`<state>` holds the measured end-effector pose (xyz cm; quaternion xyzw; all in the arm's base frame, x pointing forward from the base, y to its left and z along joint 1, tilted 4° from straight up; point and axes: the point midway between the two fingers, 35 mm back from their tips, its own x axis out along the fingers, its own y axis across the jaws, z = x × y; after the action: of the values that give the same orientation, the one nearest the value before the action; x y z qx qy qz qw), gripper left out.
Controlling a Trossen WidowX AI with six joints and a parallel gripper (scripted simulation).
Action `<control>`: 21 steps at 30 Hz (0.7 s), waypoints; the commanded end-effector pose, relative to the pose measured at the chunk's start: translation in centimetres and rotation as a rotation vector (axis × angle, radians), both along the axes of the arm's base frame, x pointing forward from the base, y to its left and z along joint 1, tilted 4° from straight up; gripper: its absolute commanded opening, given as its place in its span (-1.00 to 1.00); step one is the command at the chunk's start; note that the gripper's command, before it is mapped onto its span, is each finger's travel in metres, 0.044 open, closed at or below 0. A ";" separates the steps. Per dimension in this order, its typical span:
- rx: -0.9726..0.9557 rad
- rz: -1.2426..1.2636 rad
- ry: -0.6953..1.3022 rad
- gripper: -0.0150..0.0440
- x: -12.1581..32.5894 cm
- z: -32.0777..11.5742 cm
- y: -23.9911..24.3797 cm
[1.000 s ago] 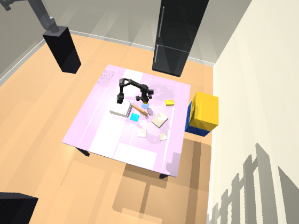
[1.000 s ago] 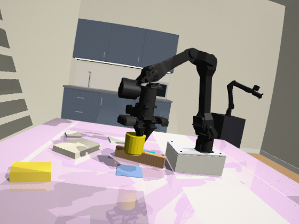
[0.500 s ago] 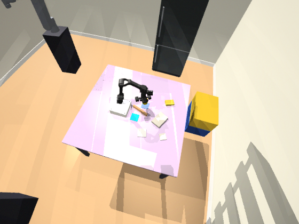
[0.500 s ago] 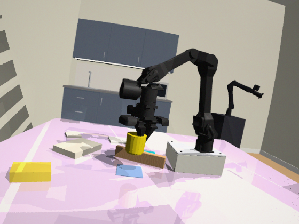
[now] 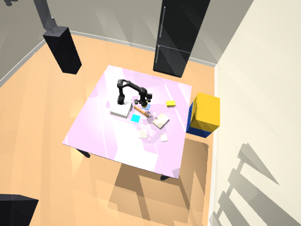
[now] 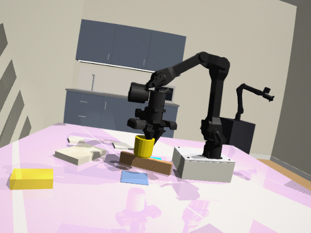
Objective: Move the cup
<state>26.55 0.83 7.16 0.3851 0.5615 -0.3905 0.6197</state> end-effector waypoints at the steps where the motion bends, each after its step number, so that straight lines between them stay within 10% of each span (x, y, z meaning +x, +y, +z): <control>1: 0.002 0.001 -0.005 -0.49 -0.3 0.1 -0.7; 21: -0.002 0.001 -0.004 -0.49 -2.0 0.2 -4.3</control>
<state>24.82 -2.97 7.28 0.3843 0.5602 -0.3913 0.6208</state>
